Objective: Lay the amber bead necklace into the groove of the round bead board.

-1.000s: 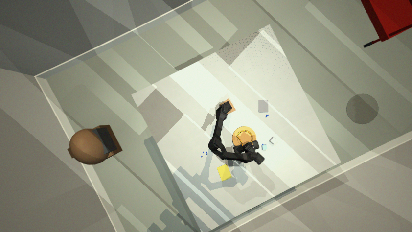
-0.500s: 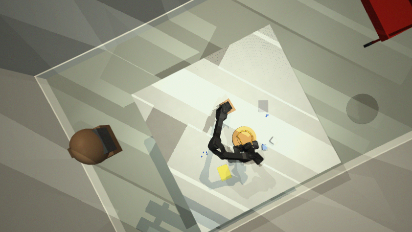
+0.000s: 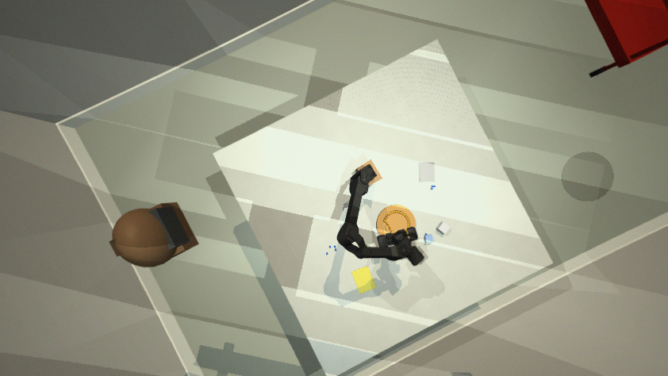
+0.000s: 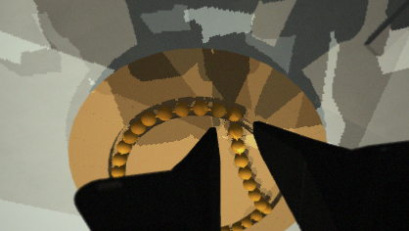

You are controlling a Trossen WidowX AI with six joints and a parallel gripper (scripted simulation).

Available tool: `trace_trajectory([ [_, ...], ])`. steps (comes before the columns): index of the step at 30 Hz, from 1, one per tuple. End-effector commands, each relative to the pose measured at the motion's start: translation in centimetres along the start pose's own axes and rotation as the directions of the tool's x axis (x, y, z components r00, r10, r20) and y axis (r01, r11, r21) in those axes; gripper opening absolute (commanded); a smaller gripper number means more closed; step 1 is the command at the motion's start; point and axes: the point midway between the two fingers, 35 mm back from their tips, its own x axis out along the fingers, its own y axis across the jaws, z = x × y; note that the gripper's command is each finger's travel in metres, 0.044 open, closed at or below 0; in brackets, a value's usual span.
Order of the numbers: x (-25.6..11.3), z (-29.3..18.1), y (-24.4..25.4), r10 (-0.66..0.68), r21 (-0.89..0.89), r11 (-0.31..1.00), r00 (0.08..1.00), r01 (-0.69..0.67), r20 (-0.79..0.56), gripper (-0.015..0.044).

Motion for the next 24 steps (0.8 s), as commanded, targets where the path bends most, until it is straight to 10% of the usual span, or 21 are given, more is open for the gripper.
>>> trace_trajectory([
  [1,0.32,-0.04,-0.04,-0.006,-0.004,1.000,1.000,0.006,0.002,0.0120],
  [6,0.10,-0.02,-0.01,0.000,0.000,1.000,1.000,0.000,-0.001,0.0000],
  [24,0.10,-0.02,-0.01,0.000,0.000,1.000,1.000,0.000,-0.001,0.0000],
])
